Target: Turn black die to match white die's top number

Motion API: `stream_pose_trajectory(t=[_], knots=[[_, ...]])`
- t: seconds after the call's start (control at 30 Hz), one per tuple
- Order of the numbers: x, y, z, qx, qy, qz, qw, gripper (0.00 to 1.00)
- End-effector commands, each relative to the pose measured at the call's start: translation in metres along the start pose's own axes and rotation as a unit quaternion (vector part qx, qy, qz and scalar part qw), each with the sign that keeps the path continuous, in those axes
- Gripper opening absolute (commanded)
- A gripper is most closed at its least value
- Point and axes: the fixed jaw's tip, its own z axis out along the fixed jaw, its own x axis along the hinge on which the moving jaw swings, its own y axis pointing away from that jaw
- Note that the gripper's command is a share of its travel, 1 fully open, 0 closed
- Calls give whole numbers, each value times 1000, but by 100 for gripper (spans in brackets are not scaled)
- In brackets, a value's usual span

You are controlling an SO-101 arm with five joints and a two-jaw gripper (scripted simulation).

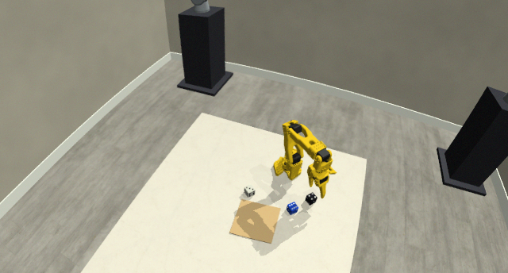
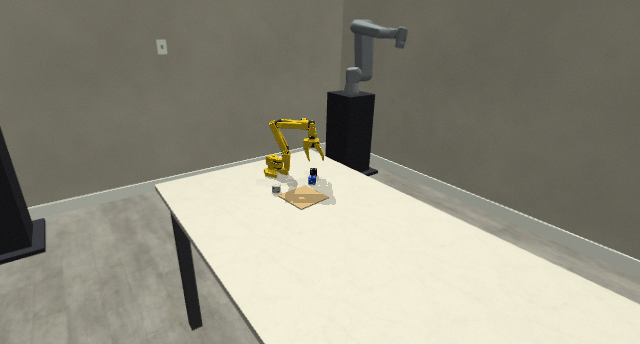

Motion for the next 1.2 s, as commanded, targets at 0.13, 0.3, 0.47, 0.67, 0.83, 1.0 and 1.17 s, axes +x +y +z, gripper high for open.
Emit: stream_pose_trajectory(t=[0.13, 0.3, 0.47, 0.67, 0.83, 1.0, 1.17], knots=[[-1, -7, -10, 35, -1, 0, 999, 36], [-1, -8, -13, 49, -1, 0, 999, 36], [-1, -12, -25, 100, -2, 0, 995, 36], [-1, -14, -39, 159, -2, 0, 987, 35], [-1, -14, -56, 230, -3, 0, 973, 35], [-1, -13, -66, 272, -3, 0, 962, 35], [-1, -12, -68, 281, -3, 0, 960, 35]])
